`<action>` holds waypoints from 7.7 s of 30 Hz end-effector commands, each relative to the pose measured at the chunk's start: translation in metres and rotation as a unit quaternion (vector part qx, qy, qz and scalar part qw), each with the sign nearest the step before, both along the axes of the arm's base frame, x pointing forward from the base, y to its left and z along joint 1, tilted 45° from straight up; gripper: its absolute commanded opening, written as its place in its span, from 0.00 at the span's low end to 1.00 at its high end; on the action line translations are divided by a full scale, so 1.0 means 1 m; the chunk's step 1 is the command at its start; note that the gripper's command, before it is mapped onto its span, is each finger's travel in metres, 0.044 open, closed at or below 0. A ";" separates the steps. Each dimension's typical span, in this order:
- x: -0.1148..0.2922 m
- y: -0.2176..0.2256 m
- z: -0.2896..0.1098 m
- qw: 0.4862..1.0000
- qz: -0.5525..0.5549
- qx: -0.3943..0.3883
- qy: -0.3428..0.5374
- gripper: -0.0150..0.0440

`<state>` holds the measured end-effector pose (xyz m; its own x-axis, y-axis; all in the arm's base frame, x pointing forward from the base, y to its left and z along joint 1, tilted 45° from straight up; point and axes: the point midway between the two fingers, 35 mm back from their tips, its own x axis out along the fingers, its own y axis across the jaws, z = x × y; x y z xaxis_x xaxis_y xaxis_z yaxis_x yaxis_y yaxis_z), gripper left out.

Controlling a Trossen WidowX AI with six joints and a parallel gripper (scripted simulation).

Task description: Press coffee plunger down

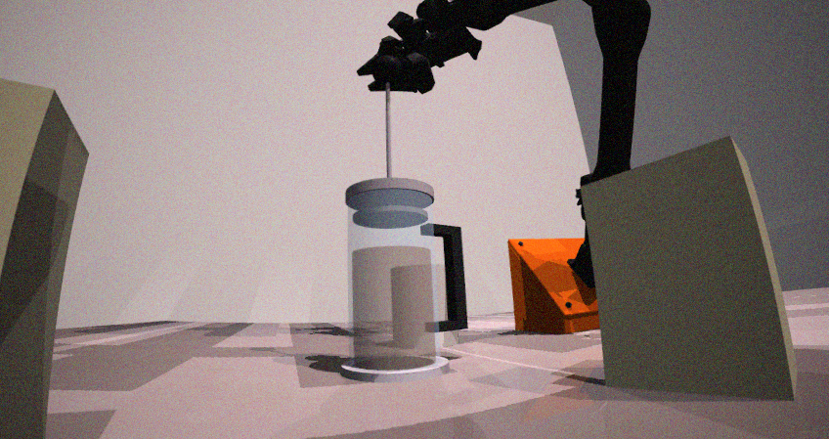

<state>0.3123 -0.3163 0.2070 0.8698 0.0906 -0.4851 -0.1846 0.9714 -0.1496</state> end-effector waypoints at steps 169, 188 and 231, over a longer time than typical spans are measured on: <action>0.026 0.337 -0.030 0.890 0.120 0.440 -0.015 0.47; 0.028 0.335 -0.031 0.890 0.120 0.440 -0.015 0.47; 0.032 0.320 -0.019 0.894 0.113 0.432 -0.025 1.00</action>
